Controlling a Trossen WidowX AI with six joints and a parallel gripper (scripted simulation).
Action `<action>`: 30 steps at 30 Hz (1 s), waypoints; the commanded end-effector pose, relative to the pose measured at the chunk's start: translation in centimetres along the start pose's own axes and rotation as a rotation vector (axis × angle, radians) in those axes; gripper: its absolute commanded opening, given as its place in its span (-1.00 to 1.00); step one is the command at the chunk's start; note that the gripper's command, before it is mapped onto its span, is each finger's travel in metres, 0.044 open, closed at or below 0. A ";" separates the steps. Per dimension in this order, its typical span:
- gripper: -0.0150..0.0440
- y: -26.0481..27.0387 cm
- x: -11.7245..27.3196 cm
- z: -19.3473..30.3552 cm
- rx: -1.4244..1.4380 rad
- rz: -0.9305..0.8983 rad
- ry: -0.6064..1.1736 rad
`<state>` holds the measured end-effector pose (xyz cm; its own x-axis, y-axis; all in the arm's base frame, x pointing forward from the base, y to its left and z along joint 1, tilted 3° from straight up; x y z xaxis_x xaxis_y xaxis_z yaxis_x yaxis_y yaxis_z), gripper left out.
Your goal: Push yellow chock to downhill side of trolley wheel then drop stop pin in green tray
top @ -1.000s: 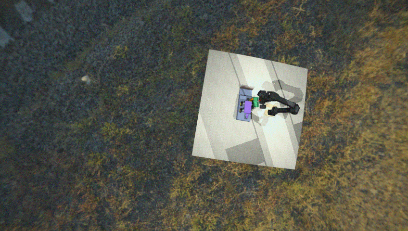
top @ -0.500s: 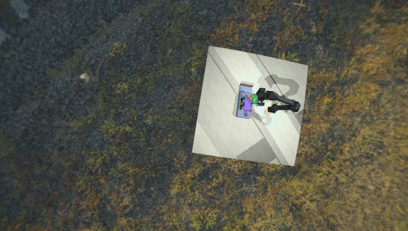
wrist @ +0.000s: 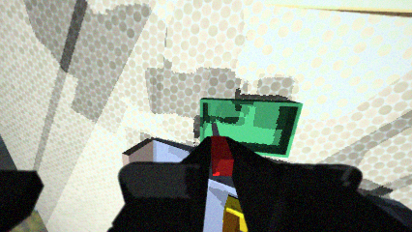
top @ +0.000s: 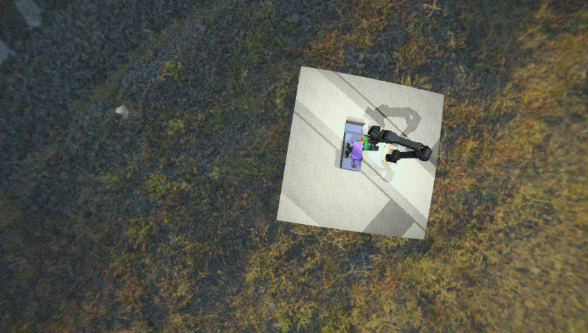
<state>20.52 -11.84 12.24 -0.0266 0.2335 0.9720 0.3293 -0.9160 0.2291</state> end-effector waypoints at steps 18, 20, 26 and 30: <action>0.15 -1.1 -0.3 0.4 0.005 -0.001 -0.005; 0.15 -1.2 -0.4 0.5 0.005 -0.001 -0.005; 0.15 -1.6 -0.4 0.6 0.005 -0.001 -0.005; 0.15 -1.8 -0.5 0.7 0.005 -0.001 -0.004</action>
<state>20.74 -10.18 11.49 -0.0271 0.2312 0.9725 0.3370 -0.9138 0.2266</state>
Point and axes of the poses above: the point midway between the two fingers, 35 mm back from their tips, its own x axis back along the fingers, its own y axis across the jaws, z = x × y, the point moved 3 cm from there along x, back along the fingers, and after that the axes turned 15 degrees about x, right-handed, at the moved point
